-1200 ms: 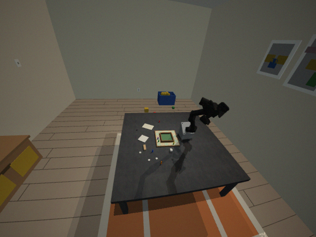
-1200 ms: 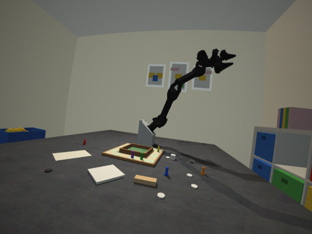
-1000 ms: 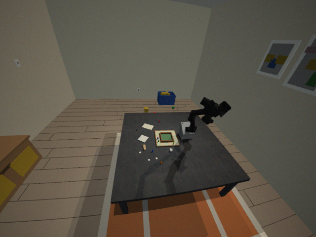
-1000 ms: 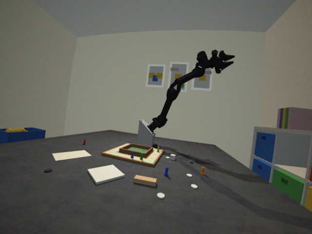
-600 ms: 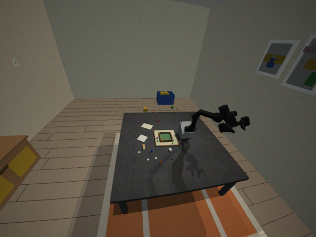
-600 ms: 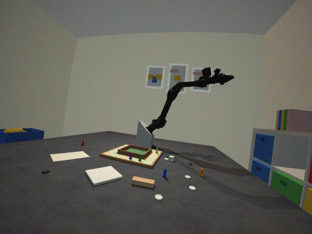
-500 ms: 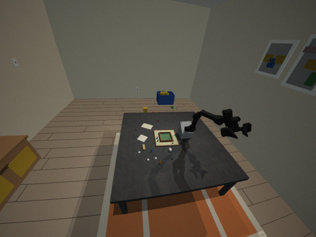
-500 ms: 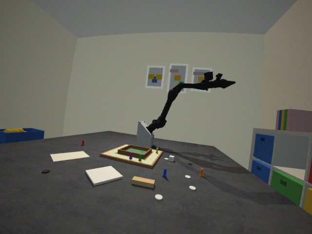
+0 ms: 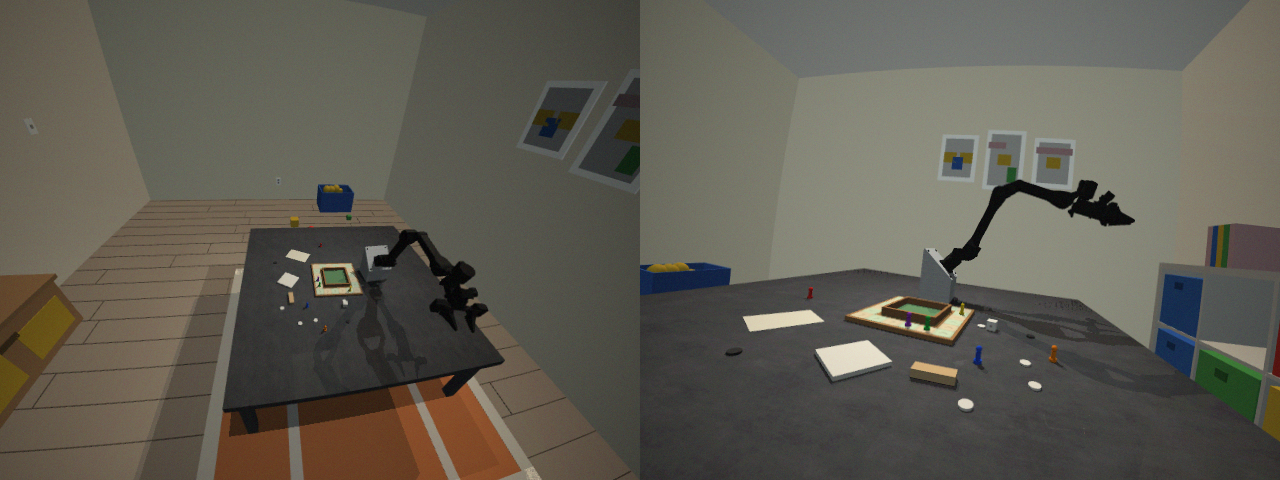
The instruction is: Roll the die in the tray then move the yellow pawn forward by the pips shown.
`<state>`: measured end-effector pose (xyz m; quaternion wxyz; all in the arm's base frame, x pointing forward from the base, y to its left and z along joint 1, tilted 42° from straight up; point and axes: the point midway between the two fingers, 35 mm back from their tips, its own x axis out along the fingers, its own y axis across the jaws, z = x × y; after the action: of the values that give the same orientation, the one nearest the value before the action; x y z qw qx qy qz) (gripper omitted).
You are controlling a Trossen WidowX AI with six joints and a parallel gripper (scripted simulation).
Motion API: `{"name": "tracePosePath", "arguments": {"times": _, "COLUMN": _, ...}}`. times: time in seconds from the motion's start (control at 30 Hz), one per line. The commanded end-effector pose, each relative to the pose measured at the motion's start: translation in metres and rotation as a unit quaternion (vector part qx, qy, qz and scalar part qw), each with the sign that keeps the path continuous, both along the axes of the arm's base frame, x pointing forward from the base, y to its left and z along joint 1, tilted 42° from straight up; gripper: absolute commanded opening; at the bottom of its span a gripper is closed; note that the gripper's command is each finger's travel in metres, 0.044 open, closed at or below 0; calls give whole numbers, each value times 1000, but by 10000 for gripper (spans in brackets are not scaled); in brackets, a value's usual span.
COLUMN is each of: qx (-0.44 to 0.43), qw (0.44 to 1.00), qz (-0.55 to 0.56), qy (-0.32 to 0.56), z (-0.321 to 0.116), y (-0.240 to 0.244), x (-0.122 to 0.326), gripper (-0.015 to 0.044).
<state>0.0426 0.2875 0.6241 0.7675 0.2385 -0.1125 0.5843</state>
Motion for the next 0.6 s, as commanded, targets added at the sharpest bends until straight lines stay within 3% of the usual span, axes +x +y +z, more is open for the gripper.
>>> {"name": "tracePosePath", "arguments": {"times": 0.0, "qx": -61, "qw": 998, "qz": -15, "qy": 4, "z": -36, "y": 27, "x": 24, "gripper": 275}}
{"name": "tracePosePath", "arguments": {"times": 0.3, "qx": -223, "qw": 971, "qz": -35, "qy": 73, "z": -153, "y": 72, "x": 101, "gripper": 275}}
{"name": "tracePosePath", "arguments": {"times": 0.57, "qx": -343, "qw": 913, "qz": -40, "qy": 214, "z": -273, "y": 65, "x": 172, "gripper": 275}}
